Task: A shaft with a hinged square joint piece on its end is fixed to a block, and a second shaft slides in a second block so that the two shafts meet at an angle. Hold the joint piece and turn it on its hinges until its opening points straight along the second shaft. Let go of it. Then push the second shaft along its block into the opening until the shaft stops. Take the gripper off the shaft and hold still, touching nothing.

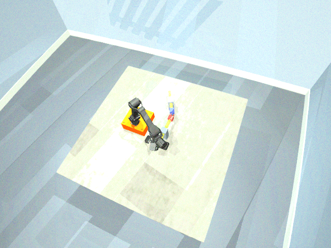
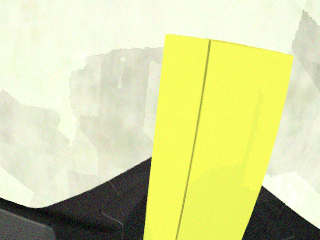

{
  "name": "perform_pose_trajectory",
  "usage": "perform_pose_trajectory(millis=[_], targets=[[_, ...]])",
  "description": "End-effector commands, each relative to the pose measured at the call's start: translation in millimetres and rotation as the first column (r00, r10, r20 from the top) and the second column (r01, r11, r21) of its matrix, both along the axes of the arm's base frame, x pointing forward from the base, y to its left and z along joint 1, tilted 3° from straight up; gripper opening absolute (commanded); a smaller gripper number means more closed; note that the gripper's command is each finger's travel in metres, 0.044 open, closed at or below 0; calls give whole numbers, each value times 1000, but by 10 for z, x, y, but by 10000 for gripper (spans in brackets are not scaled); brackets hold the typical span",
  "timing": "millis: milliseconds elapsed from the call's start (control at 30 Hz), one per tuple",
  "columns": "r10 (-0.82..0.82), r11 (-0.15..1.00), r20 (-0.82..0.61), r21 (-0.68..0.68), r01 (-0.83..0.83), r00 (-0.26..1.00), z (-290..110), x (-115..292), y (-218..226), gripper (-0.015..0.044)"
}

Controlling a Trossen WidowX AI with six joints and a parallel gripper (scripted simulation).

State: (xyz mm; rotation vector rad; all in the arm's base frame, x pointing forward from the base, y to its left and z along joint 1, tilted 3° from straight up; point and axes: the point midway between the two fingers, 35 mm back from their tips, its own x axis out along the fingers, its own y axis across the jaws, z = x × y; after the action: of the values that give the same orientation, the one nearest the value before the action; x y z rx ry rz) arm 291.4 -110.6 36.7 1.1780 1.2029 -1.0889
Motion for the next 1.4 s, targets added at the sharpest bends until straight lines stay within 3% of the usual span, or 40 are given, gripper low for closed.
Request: perform_pose_trajectory(millis=[0, 700, 1233, 1300, 1367], targets=[[2, 1000, 1, 7, -2, 1000, -4, -9, 111, 0], [2, 1000, 0, 10, -2, 1000, -3, -35, 385, 0], [1, 1000, -1, -5, -1, 1000, 1, -30, 348, 0], [1, 1000, -1, -5, -1, 1000, 1, -30, 348, 53], [1, 1000, -1, -5, -1, 1000, 1, -30, 348, 67]])
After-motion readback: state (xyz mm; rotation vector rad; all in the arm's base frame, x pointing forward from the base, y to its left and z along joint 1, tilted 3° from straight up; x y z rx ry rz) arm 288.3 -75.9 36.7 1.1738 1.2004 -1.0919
